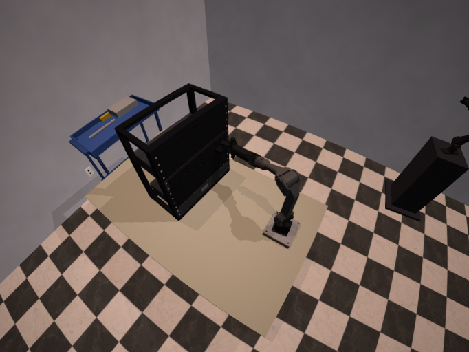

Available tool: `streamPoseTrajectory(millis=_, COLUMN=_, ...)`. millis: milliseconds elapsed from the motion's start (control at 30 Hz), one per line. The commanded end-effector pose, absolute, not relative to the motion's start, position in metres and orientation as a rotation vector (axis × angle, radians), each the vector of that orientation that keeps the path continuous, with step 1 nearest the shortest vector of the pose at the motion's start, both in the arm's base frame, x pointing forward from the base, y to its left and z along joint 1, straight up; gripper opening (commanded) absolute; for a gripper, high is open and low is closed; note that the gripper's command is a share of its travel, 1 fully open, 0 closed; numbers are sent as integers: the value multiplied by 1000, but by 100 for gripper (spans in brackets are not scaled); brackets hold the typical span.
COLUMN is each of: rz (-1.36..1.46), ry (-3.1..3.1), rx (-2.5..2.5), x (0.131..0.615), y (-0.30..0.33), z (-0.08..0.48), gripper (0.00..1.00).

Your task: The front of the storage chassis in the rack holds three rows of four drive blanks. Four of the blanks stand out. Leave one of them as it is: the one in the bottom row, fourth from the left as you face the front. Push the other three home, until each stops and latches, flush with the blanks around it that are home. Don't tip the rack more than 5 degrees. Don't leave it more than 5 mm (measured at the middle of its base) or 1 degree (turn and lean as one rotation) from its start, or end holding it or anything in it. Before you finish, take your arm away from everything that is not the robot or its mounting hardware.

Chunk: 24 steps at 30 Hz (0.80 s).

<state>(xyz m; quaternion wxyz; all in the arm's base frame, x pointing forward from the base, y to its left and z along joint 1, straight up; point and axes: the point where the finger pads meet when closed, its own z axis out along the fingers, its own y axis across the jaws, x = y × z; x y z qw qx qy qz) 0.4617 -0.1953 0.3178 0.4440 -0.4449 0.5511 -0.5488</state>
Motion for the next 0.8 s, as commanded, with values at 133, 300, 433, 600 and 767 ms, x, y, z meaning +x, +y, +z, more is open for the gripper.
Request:
streamPoseTrajectory(millis=133, rz=-1359, ry=1359, rx=-1102, x=466, y=-195, z=319, gripper=0)
streamPoseTrajectory(millis=300, rz=-1359, ry=1359, rx=-1102, x=462, y=-194, z=319, gripper=0)
streamPoseTrajectory(millis=433, rz=-1359, ry=1359, rx=-1102, x=443, y=-190, z=319, gripper=0)
streamPoseTrajectory(millis=600, rz=-1359, ry=1359, rx=-1102, x=400, y=-181, z=319, gripper=0)
streamPoseTrajectory(millis=767, rz=-1359, ry=1359, rx=-1102, x=377, y=-176, z=319, gripper=0)
